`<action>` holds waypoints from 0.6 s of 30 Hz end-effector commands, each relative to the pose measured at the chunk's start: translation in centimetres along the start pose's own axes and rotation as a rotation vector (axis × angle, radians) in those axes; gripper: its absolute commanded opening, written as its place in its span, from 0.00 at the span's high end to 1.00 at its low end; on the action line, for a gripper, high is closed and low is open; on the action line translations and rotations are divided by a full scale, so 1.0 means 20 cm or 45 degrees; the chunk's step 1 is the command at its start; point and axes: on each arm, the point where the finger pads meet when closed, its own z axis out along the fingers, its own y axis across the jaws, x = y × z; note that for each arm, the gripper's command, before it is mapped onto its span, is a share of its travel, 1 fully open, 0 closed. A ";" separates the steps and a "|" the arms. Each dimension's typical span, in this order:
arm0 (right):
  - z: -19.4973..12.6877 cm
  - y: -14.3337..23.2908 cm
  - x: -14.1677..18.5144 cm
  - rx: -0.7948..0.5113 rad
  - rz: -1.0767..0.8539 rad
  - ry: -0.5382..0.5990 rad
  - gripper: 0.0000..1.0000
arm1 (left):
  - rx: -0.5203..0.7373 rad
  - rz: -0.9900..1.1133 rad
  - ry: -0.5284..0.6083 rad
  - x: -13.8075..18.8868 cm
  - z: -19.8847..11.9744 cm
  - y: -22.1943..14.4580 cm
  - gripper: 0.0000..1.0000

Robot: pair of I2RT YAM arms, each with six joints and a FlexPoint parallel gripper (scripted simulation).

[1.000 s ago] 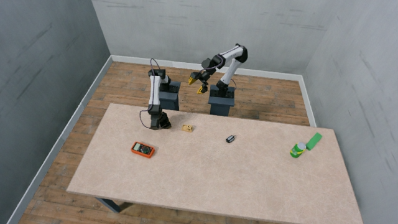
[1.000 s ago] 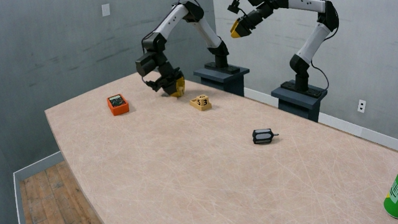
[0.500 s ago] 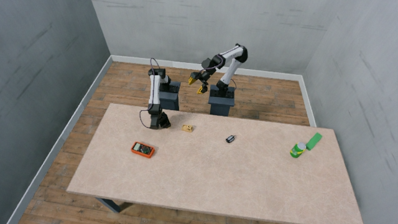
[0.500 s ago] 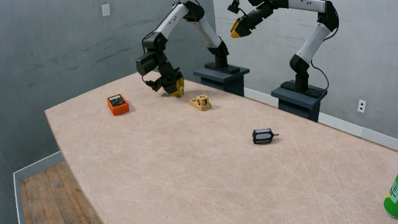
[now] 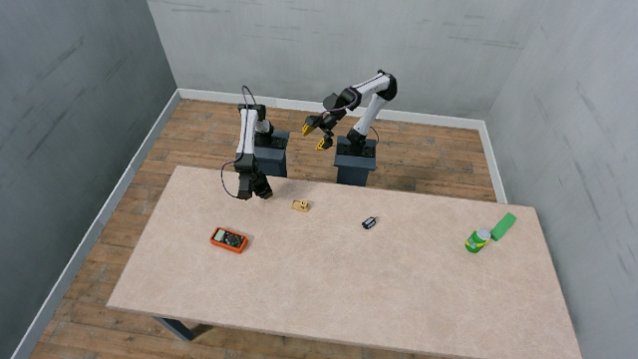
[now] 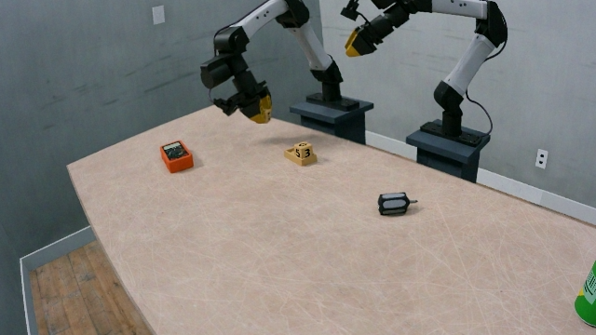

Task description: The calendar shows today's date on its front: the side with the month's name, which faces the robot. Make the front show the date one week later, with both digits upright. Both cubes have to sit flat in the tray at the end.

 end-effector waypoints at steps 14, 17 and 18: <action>0.13 -0.03 -0.06 0.040 0.017 -0.007 0.78 | 0.000 0.000 -0.021 -0.02 -0.01 0.00 0.00; 0.10 0.00 -0.08 -0.001 -0.008 -0.111 0.78 | 0.000 0.000 -0.021 -0.02 -0.01 0.00 0.00; 0.09 0.00 -0.09 -0.011 -0.018 -0.156 0.78 | 0.000 0.000 -0.021 -0.02 -0.01 0.00 0.00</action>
